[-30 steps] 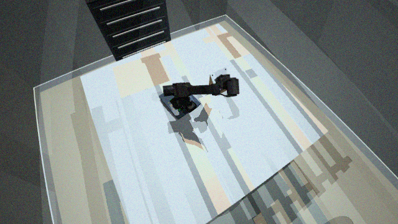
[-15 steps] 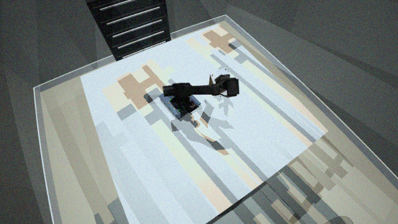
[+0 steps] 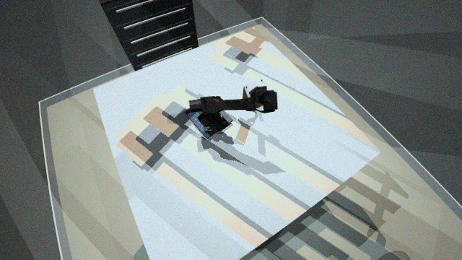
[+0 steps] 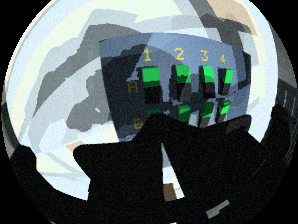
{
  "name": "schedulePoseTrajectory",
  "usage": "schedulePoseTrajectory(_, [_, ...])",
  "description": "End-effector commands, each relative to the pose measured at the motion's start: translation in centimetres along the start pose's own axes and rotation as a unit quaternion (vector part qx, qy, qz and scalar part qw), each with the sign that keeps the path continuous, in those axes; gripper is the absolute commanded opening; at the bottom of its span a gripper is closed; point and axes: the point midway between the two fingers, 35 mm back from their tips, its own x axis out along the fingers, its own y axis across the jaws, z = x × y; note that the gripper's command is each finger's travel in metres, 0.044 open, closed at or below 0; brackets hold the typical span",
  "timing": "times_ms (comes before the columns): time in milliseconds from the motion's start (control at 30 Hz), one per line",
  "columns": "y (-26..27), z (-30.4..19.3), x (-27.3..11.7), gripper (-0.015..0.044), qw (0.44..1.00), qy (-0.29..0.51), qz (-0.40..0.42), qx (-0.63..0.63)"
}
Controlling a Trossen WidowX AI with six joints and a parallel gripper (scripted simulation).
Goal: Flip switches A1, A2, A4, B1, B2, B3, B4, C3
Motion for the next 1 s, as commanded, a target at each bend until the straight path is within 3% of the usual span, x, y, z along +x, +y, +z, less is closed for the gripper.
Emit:
schedulePoseTrajectory(0, [0.0,-0.1,0.2,0.0000,1.000,0.000,0.002,0.002])
schedulePoseTrajectory(533, [0.0,-0.1,0.4,0.0000,1.000,0.000,0.002,0.002])
schedulePoseTrajectory(733, [-0.1,-0.3,-5.9,0.0000,1.000,-0.012,0.001,0.002])
schedulePoseTrajectory(967, [-2.2,-0.3,-6.2,0.0000,1.000,-0.012,0.000,0.003])
